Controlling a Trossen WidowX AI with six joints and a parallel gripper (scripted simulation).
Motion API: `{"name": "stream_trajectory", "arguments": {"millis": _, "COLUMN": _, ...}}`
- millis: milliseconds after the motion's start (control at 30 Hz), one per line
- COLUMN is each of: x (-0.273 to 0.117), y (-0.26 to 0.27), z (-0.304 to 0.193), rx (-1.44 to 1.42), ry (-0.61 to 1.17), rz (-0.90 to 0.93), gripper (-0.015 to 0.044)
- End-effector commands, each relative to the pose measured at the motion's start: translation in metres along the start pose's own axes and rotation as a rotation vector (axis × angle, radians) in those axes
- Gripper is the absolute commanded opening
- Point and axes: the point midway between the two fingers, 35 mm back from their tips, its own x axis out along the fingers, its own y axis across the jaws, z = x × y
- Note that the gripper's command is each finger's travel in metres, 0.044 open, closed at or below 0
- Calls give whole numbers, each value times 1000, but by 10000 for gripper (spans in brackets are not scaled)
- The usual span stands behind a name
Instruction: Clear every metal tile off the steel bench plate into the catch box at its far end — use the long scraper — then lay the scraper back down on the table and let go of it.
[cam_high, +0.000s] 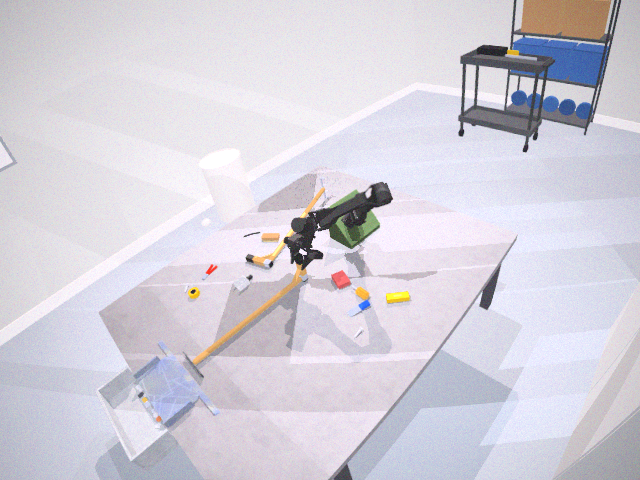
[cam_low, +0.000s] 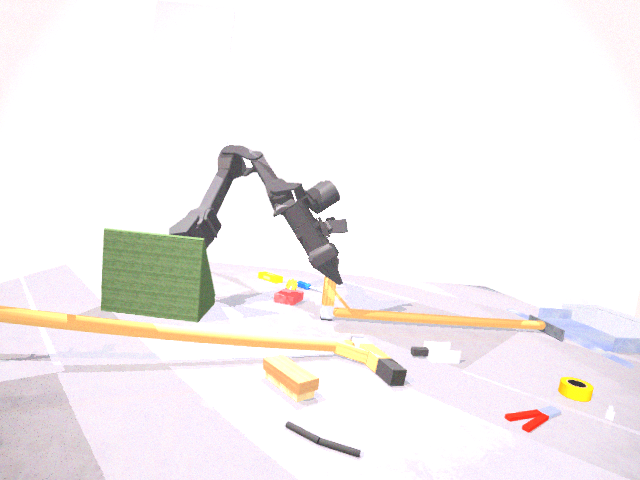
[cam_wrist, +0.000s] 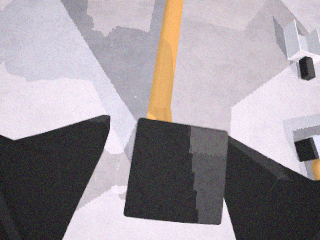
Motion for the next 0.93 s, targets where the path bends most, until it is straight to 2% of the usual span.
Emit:
{"name": "stream_trajectory", "arguments": {"millis": 0, "x": 0, "y": 0, "z": 0, "rx": 0, "ry": 0, "rz": -1, "gripper": 420}}
{"name": "stream_trajectory", "arguments": {"millis": 33, "x": -1, "y": -1, "z": 1, "rx": 0, "ry": 1, "rz": -2, "gripper": 440}}
{"name": "stream_trajectory", "arguments": {"millis": 900, "x": -63, "y": -14, "z": 30, "rx": -8, "ry": 28, "rz": -30, "gripper": 440}}
